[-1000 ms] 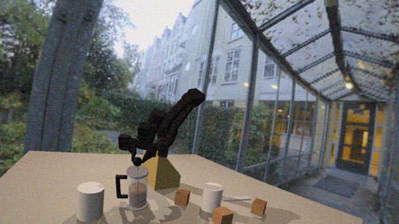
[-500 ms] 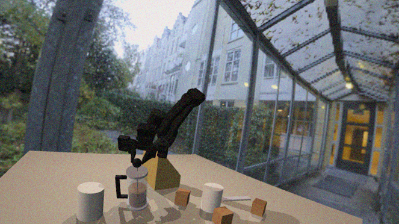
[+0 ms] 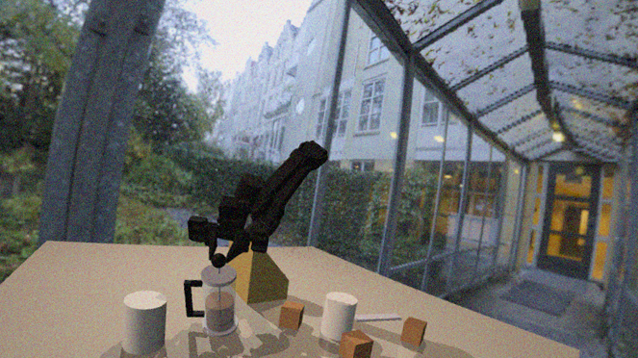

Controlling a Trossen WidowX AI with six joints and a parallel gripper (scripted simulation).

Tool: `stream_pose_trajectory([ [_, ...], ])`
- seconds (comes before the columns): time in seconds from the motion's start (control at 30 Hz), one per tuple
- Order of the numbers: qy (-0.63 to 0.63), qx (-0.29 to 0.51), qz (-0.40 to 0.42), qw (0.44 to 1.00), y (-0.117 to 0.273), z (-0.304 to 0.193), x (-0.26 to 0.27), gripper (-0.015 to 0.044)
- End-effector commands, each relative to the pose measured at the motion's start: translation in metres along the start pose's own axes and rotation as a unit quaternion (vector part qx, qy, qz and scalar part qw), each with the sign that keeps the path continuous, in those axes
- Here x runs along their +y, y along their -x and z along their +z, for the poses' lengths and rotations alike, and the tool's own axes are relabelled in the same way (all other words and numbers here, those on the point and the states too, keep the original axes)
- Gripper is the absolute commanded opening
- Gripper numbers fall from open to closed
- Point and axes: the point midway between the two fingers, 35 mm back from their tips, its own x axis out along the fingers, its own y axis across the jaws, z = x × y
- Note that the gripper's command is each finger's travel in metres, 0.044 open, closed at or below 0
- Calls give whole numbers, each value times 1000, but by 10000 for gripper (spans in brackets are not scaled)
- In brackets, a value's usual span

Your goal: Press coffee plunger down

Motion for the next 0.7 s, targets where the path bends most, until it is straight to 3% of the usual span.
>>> stream_pose_trajectory([
  [0.0,0,0,0,1000,0,0,0,130],
  [0.07,0,0,0,1000,0,0,0,130],
  [0.47,0,0,0,1000,0,0,0,440],
  [0.67,2,-7,-4,1000,2,7,-1,440],
])
